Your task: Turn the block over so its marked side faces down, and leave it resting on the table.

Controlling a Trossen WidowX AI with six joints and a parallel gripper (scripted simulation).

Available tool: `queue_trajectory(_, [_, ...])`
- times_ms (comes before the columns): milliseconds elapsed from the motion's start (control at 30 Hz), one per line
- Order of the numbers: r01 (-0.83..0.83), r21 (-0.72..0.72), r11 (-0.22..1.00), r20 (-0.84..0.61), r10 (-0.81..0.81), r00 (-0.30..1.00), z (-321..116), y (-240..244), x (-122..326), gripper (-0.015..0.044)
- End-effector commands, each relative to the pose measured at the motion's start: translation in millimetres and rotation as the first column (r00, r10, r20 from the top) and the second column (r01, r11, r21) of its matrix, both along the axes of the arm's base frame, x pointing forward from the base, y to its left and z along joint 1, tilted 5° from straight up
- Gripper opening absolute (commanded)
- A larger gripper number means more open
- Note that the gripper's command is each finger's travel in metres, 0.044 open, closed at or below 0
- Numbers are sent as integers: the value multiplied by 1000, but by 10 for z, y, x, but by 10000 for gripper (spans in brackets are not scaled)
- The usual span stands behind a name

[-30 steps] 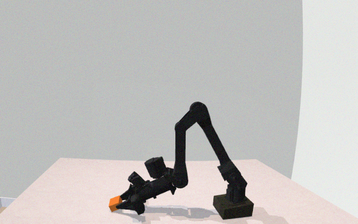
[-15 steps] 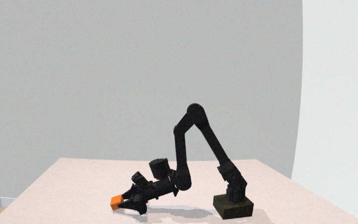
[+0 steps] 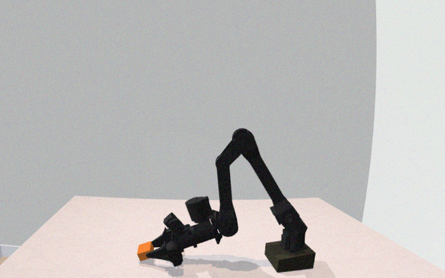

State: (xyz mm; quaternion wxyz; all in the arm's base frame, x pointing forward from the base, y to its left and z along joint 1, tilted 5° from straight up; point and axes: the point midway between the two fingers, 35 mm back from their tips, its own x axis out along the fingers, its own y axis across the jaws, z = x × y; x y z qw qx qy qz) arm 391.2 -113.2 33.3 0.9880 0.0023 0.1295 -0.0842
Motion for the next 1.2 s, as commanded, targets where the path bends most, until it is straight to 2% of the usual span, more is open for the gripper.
queue_trajectory(0, [-3,3,1000,5,3,1000,7,4,1,262])
queue_trajectory(233, [-3,3,1000,5,3,1000,7,4,1,440])
queue_trajectory(1167, [-3,3,1000,5,3,1000,7,4,1,440])
